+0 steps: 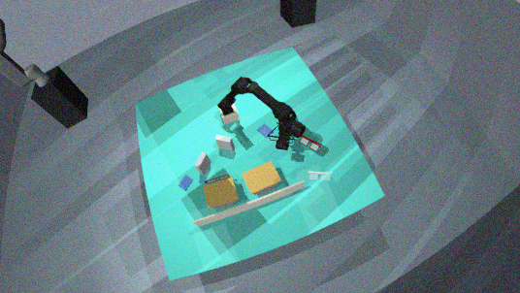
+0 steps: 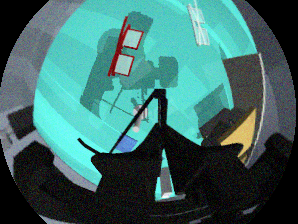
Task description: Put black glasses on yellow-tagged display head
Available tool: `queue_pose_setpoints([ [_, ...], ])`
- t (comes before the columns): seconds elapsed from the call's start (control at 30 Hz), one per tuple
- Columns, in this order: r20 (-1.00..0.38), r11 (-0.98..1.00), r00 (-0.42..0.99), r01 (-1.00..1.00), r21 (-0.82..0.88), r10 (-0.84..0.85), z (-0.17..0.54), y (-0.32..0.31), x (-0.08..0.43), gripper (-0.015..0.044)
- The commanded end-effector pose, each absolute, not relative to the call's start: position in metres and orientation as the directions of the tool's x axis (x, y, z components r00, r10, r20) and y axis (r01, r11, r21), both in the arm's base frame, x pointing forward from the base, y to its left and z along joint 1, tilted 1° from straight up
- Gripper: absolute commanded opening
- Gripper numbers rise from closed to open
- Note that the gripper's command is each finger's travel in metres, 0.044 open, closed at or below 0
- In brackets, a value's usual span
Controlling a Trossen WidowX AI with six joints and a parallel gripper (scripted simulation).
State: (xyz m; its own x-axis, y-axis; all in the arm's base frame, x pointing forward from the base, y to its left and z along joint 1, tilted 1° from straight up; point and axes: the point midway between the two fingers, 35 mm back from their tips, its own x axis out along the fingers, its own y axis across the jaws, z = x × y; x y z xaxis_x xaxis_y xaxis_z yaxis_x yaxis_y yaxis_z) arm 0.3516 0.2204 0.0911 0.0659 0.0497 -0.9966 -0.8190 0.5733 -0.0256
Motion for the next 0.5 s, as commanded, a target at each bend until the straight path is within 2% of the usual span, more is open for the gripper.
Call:
queue_pose_setpoints([
  [0.0,-0.999,0.576,0.044,-0.817,-0.017,0.032,0.064,0.219,0.350,0.0000],
  [0.47,-0.999,0.576,0.044,-0.817,-0.017,0.032,0.042,0.217,0.350,0.0000],
])
